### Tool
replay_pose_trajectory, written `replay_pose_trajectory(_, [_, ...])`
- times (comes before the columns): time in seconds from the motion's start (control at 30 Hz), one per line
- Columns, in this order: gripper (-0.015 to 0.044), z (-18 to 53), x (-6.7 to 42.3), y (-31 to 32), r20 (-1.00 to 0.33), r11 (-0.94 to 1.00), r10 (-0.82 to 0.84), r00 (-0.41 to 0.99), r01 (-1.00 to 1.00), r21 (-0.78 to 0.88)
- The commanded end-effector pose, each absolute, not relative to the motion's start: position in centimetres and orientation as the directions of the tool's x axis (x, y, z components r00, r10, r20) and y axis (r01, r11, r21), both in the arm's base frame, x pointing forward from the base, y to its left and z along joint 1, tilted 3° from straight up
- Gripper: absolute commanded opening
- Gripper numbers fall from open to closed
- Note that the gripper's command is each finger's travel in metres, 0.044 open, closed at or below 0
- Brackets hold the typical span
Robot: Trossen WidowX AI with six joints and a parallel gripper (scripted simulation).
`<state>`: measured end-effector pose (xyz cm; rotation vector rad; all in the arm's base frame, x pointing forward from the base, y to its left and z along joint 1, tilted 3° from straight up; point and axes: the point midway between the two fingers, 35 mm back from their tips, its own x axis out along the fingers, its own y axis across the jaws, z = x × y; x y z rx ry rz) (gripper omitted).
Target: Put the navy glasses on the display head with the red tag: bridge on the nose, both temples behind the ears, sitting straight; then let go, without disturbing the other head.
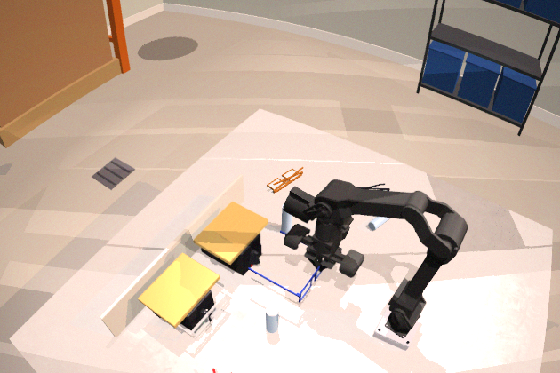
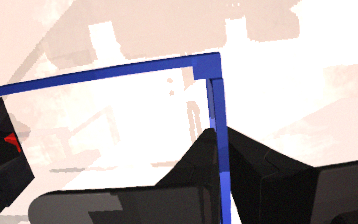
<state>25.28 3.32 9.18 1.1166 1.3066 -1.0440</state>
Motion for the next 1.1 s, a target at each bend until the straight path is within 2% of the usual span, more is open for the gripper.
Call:
replay_pose_trajectory(0.0, [0.0000, 8.6, 25.2, 3.2, -0.999, 0.173, 0.039, 0.009, 0.985, 0.016])
replay_pose_trajectory(1.07, [0.0000, 7.4, 26.5, 3.4, -0.999, 0.173, 0.040, 0.015, 0.985, 0.021])
